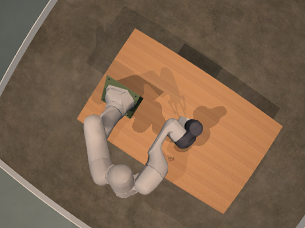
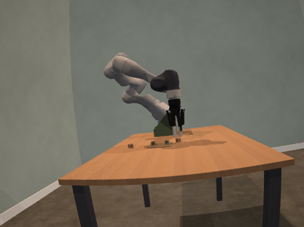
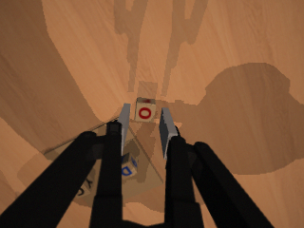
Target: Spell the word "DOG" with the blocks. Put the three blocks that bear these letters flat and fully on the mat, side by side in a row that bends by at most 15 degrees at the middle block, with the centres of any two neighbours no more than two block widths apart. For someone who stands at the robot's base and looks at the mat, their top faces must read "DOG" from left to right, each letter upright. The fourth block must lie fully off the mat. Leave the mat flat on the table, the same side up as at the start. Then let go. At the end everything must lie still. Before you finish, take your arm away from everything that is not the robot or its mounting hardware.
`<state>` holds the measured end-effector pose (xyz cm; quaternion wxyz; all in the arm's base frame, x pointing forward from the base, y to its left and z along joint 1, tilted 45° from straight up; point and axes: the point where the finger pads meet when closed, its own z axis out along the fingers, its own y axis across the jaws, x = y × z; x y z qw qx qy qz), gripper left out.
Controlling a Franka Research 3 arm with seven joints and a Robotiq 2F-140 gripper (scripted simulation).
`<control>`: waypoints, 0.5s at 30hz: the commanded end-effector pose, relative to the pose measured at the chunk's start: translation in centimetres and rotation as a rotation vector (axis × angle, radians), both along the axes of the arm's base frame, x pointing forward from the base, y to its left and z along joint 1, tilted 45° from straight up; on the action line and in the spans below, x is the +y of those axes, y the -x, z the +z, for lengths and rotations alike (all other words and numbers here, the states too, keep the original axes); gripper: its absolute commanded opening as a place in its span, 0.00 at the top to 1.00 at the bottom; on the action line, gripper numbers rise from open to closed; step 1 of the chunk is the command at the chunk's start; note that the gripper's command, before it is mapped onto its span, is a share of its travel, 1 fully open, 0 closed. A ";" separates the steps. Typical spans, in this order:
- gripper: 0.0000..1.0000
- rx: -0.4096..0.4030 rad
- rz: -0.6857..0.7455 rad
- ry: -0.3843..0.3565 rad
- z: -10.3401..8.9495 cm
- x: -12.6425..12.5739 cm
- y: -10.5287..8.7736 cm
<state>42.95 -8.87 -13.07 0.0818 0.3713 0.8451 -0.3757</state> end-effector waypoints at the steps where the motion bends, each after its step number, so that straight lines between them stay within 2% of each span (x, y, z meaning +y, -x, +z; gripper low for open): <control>1: 0.75 -0.005 -0.001 -0.001 -0.2 -0.2 -0.1; 15: 0.75 -0.005 -0.001 -0.001 -1.7 -1.6 0.2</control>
